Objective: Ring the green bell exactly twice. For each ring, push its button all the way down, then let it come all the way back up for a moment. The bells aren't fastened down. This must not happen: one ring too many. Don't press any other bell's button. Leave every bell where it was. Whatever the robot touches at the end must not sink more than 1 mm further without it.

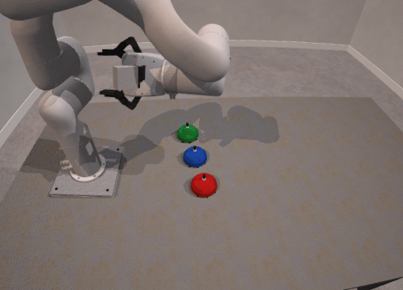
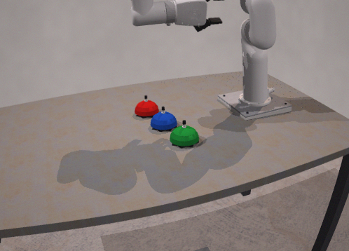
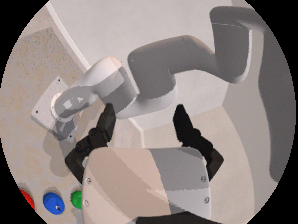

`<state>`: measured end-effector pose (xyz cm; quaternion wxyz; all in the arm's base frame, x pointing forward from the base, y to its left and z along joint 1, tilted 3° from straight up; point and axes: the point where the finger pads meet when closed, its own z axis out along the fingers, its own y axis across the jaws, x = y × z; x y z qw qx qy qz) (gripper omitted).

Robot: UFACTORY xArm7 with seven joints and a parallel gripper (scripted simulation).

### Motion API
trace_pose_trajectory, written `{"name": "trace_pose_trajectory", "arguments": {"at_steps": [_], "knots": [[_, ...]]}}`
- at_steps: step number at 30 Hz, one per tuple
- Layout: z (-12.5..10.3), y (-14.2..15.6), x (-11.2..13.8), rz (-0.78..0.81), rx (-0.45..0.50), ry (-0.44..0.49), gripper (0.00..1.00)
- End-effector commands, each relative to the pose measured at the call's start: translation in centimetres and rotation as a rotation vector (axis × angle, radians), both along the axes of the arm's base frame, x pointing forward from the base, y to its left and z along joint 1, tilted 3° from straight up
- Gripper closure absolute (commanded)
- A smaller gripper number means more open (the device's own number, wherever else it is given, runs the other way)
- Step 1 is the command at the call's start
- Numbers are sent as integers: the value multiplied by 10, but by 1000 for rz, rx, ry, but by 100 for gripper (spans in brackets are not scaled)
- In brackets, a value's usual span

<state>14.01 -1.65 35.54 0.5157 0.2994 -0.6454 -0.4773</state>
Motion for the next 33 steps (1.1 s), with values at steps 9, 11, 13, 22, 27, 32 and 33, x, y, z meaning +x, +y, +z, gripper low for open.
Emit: {"name": "trace_pose_trajectory", "arguments": {"at_steps": [9,11,13,22,27,32,33], "knots": [[1,0,0,0,-1,-3,0],[1,0,0,0,-1,-3,0],[1,0,0,0,-1,-3,0],[-7,2,1,6,-4,-31,0],[-45,11,9,44,-19,-183,0],[-96,23,29,108,-31,-411,0],[-96,23,29,108,-31,-411,0]]}}
